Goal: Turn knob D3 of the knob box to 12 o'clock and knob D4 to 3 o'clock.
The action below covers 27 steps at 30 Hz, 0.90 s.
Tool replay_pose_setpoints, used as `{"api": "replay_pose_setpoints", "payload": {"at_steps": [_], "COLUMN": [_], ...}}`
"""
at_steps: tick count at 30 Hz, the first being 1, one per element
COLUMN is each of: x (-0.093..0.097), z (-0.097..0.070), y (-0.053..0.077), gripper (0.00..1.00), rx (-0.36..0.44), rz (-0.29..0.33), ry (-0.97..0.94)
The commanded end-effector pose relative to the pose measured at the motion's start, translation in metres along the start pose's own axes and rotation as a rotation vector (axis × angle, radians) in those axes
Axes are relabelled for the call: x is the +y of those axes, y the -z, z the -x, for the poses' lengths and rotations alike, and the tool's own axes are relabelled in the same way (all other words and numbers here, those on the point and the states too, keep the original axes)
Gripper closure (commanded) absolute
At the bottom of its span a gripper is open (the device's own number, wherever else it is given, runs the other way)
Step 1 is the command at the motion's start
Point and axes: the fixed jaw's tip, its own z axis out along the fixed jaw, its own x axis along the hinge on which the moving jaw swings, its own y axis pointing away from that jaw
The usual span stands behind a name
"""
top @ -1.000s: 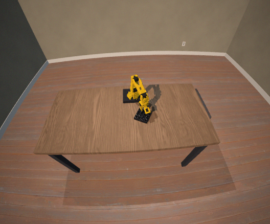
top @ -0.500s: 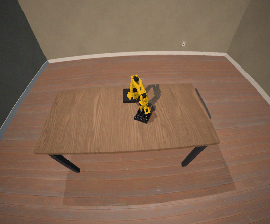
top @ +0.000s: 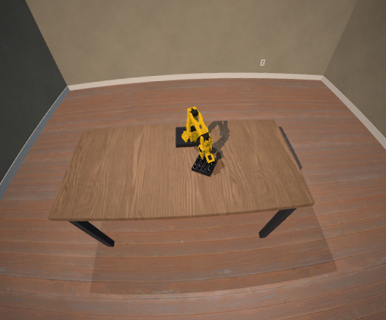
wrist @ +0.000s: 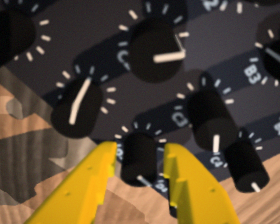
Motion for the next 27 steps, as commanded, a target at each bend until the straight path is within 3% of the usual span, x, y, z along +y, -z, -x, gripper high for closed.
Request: {"api": "replay_pose_setpoints", "payload": {"at_steps": [1, 27], "x": [-0.0002, -0.0007], "z": [-0.004, -0.004], "y": [-0.0034, -0.0034], "gripper": [0.9, 0.96], "rx": [0.019, 0.019], "rz": [-0.001, -0.001], "ry": [0.001, 0.001]}}
